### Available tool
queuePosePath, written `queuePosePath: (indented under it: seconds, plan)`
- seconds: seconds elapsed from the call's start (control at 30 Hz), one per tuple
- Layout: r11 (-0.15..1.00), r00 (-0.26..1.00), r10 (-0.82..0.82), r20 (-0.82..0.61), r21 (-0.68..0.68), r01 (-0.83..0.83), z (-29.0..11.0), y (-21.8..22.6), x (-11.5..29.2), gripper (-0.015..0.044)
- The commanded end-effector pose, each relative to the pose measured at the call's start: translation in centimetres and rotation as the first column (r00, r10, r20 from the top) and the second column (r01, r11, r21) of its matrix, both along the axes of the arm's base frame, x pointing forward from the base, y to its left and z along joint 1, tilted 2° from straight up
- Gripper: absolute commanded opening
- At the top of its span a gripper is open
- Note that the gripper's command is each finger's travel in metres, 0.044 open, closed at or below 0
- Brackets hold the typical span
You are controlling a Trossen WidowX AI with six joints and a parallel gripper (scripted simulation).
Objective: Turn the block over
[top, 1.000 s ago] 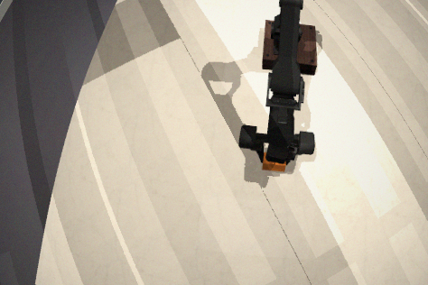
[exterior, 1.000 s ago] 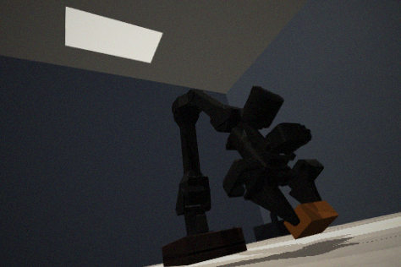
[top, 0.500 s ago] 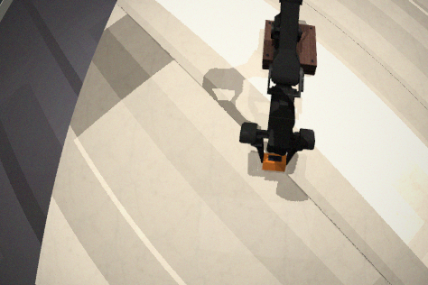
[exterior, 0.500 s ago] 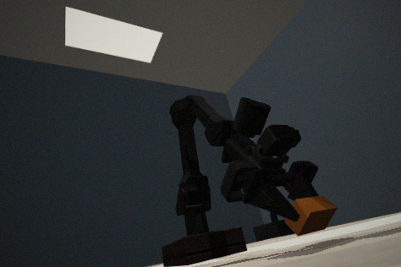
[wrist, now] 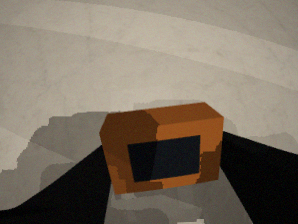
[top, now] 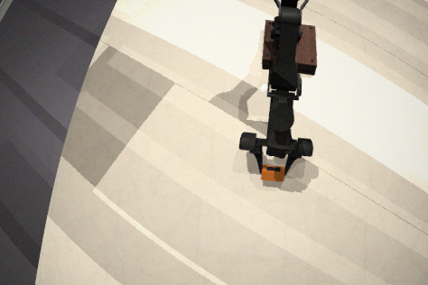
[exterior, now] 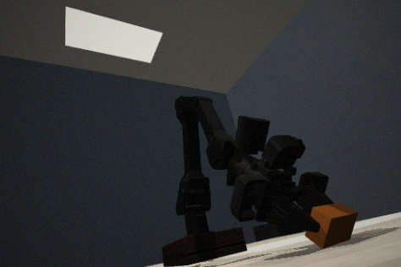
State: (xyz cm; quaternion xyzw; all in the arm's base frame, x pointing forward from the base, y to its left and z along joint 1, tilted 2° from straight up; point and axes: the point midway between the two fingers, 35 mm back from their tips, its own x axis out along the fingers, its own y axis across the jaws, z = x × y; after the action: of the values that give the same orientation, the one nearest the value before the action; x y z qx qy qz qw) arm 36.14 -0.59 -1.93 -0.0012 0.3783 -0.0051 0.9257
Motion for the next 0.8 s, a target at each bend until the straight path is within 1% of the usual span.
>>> queuePosePath:
  seconds: [0.0, 0.4, 0.77]
  plan:
    - [1.0, 1.0, 0.0, 0.03, 0.004, 0.0, -1.1, 0.0, -0.5, 0.0]
    - [1.0, 0.983, 0.001, 0.182, 0.002, -0.001, -1.6, 0.0, -1.0, 0.0]
    - [1.0, 0.948, 0.002, 0.318, 0.0, -0.002, -0.9, 0.1, -2.3, 0.0]
